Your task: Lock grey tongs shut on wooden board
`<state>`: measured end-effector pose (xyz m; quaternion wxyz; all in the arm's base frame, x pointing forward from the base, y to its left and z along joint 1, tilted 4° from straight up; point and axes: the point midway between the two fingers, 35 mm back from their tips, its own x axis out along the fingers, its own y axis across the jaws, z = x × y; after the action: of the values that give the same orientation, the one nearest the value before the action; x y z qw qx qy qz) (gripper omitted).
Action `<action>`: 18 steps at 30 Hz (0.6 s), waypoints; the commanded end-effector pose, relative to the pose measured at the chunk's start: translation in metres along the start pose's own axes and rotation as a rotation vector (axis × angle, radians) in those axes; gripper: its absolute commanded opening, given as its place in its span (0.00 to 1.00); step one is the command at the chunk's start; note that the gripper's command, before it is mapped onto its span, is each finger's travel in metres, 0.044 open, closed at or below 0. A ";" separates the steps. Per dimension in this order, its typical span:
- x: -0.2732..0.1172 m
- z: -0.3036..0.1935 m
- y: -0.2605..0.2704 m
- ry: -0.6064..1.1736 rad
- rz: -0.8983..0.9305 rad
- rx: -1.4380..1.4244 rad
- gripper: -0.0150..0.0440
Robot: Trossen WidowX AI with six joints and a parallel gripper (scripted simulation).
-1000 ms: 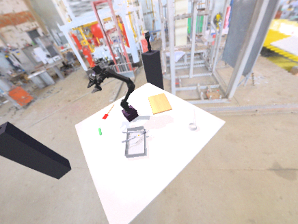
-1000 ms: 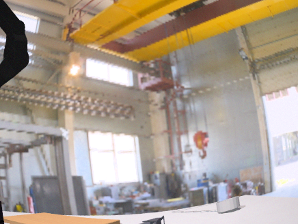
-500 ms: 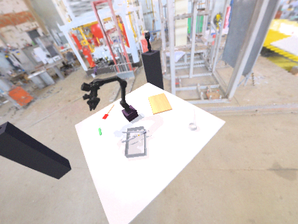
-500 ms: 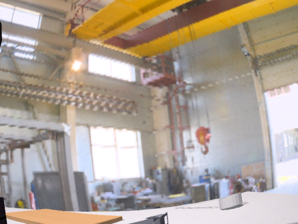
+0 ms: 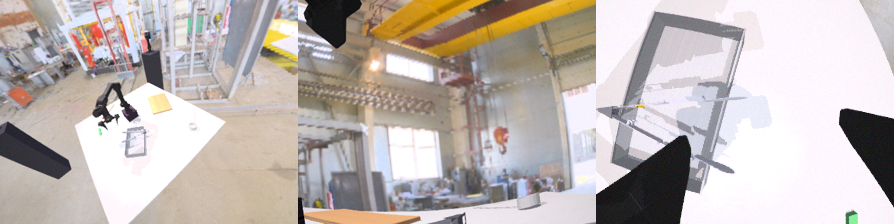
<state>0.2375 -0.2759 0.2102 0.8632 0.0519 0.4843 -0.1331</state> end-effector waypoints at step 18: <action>0.127 -0.012 0.157 0.368 0.318 -1.218 1.00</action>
<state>0.3359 -0.1458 0.0925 0.6604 -0.3457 0.5963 0.2981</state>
